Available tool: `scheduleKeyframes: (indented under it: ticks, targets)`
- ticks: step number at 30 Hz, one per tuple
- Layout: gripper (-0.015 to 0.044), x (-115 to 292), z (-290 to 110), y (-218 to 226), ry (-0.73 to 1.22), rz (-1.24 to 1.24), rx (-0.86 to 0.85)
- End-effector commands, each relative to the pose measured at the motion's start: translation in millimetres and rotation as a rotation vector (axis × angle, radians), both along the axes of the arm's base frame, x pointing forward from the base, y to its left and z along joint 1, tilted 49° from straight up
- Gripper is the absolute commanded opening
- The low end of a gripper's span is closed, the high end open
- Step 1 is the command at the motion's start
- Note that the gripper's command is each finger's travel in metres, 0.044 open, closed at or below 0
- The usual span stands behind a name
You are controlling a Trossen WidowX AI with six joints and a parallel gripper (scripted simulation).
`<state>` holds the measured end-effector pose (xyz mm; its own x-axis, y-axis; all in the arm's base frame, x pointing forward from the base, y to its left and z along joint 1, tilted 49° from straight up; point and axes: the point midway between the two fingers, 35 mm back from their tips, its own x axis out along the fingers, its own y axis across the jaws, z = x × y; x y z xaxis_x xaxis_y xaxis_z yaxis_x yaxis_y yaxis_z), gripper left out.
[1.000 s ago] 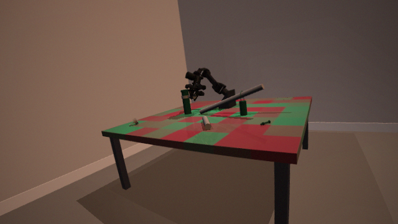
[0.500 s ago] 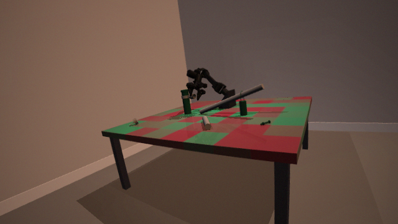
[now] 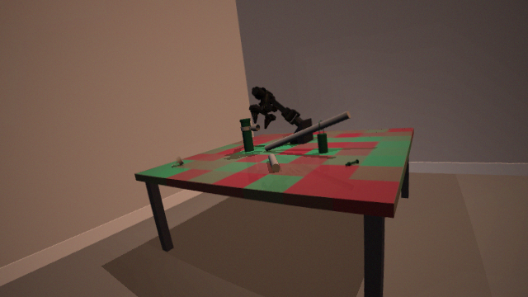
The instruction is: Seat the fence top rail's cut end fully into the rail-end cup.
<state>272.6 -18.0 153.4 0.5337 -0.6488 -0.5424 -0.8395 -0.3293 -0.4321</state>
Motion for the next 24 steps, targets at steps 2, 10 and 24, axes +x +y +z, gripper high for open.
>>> scheduleKeyframes:
  ticks: [2, 10, 24]
  targets:
    - [0.0440, 3.5, -5.5, 23.1, -0.127, -0.115, 0.138]
    - [0.0440, 2.7, -15.9, 71.8, -0.430, -0.401, 0.414]
    - [0.0440, -13.1, -28.0, 140.4, -0.898, -0.755, 0.750]
